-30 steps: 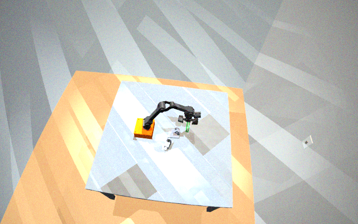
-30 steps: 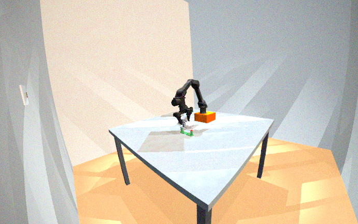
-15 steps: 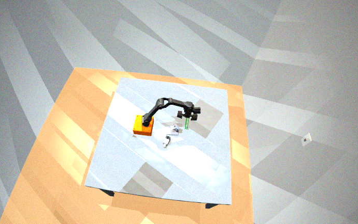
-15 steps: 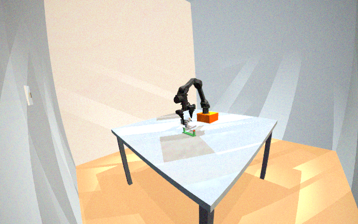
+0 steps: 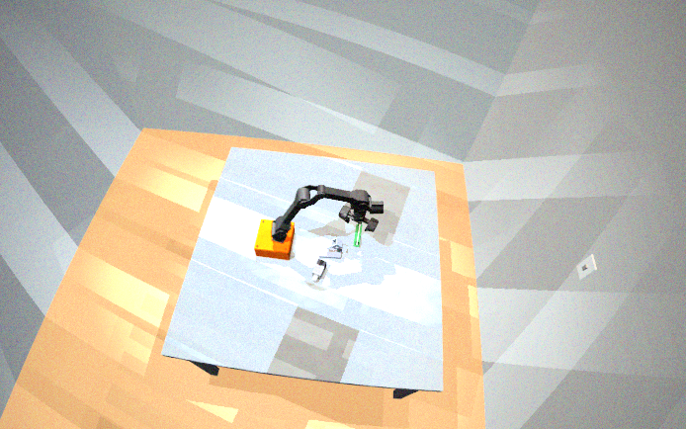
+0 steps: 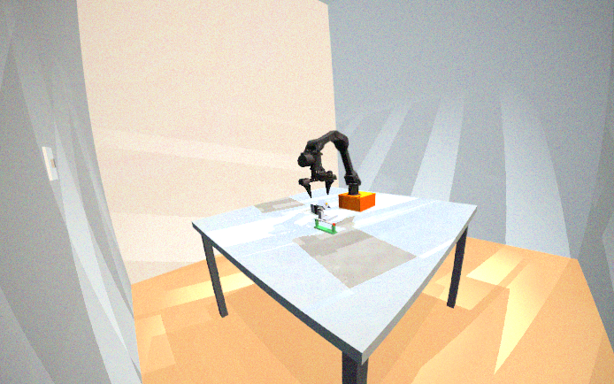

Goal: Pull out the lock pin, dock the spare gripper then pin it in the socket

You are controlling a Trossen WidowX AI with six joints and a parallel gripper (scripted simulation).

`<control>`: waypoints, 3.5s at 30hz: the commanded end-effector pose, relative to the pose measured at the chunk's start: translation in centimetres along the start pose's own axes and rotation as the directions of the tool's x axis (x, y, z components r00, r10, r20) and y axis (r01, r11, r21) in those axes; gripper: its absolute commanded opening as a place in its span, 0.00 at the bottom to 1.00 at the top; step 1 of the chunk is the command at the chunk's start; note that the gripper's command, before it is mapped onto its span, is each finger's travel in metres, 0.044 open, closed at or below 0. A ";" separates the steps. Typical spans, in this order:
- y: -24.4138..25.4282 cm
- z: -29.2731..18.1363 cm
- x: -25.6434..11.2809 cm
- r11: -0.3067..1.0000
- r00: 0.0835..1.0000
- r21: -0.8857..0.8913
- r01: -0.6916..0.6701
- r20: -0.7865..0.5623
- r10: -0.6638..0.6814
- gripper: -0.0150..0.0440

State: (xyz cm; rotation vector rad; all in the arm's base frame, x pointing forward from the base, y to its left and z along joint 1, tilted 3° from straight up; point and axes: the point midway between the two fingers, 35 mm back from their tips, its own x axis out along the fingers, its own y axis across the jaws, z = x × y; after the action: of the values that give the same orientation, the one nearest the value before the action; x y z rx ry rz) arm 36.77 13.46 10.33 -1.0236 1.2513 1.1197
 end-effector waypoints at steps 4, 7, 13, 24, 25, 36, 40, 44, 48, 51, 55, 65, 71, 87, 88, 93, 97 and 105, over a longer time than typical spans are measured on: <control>1.0 -6.9 0.3 0.656 0.985 0.739 0.153 -0.166 -0.042 1.00; 1.6 -9.3 0.4 0.376 0.972 0.897 0.232 -0.229 -0.054 1.00; 2.5 -12.2 0.4 0.001 0.951 0.953 0.303 -0.302 -0.063 1.00; 4.3 -16.2 0.4 -0.543 0.910 0.780 0.312 -0.409 -0.066 1.00; 4.5 -16.6 0.4 -0.586 0.906 0.751 0.305 -0.419 -0.065 1.00; 6.7 -20.4 0.4 -0.935 0.850 0.327 0.140 -0.523 -0.056 1.00; 7.6 -21.8 0.4 -0.988 0.827 0.149 0.041 -0.560 -0.050 1.00; 8.1 -22.3 0.4 -0.997 0.817 0.071 -0.007 -0.575 -0.047 1.00; 8.1 -22.3 0.4 -0.997 0.817 0.071 -0.007 -0.575 -0.047 1.00; 8.1 -22.3 0.4 -0.997 0.817 0.071 -0.007 -0.575 -0.047 1.00; 8.1 -22.3 0.4 -0.997 0.817 0.071 -0.007 -0.575 -0.047 1.00; 8.0 -22.3 1.1 -0.997 0.817 0.071 -0.007 -0.575 -0.047 1.00; 8.0 -22.5 4.9 -0.997 0.816 0.072 -0.006 -0.576 -0.046 1.00; 8.2 -22.7 8.8 -0.997 0.816 0.072 -0.005 -0.576 -0.045 1.00; 8.1 -22.7 9.0 -0.997 0.816 0.072 -0.005 -0.576 -0.045 1.00; 8.1 -22.8 9.8 -0.997 0.816 0.072 -0.005 -0.576 -0.045 1.00; 8.1 -22.8 10.4 -0.997 0.816 0.072 -0.005 -0.576 -0.045 1.00; 8.2 -22.9 11.7 -0.997 0.816 0.072 -0.004 -0.576 -0.045 1.00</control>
State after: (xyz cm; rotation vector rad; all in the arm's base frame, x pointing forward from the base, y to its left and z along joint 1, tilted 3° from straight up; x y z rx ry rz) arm 24.99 -6.81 -1.88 0.8457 0.7682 -1.5117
